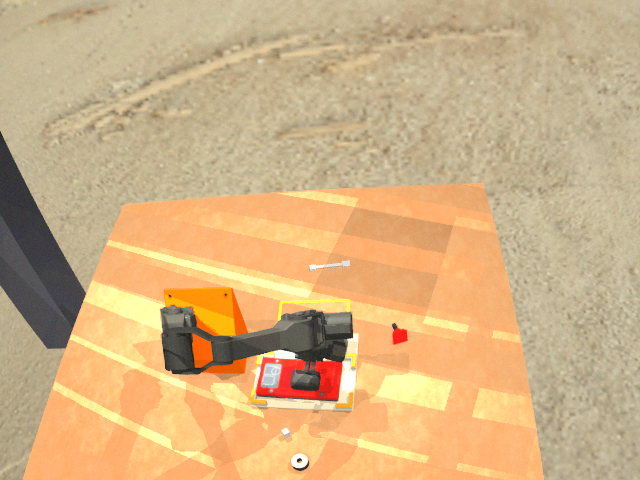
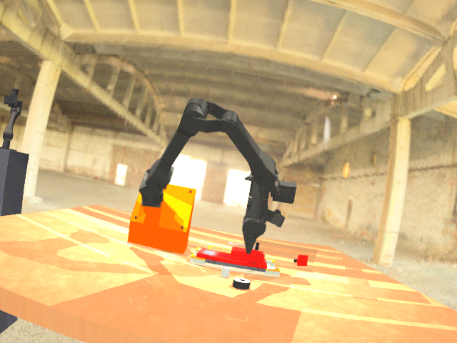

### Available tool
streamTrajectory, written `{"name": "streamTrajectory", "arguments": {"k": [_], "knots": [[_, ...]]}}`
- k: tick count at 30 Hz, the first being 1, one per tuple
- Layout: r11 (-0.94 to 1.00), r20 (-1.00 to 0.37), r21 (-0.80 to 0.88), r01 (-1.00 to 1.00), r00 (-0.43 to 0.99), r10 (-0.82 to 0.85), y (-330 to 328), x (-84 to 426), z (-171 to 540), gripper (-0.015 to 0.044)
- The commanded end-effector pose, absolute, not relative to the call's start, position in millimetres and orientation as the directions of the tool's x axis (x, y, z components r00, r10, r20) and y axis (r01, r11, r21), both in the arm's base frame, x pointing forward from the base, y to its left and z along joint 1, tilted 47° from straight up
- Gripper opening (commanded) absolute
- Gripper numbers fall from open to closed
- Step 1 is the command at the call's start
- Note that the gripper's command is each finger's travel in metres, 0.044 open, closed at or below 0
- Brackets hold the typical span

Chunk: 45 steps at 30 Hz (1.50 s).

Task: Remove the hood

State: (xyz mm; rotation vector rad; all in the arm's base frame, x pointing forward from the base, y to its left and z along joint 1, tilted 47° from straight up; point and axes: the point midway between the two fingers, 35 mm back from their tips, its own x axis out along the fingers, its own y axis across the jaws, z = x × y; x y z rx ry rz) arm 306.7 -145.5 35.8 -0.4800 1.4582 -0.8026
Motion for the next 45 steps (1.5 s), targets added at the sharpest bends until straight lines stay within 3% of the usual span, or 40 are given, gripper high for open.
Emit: {"name": "streamTrajectory", "arguments": {"k": [1,31,34,44,45], "knots": [[0.66,-0.679,-0.729,0.183,-0.073,-0.73,-147,306,34,0.044],[0.659,-0.678,-0.73,0.182,-0.073,-0.731,-158,305,25,0.044],[0.661,-0.681,-0.727,0.186,-0.072,-0.729,-157,306,26,0.0361],[0.661,-0.681,-0.727,0.186,-0.072,-0.729,-157,306,26,0.0295],[0.661,-0.681,-0.727,0.186,-0.072,-0.729,-157,306,26,0.0268]]}}
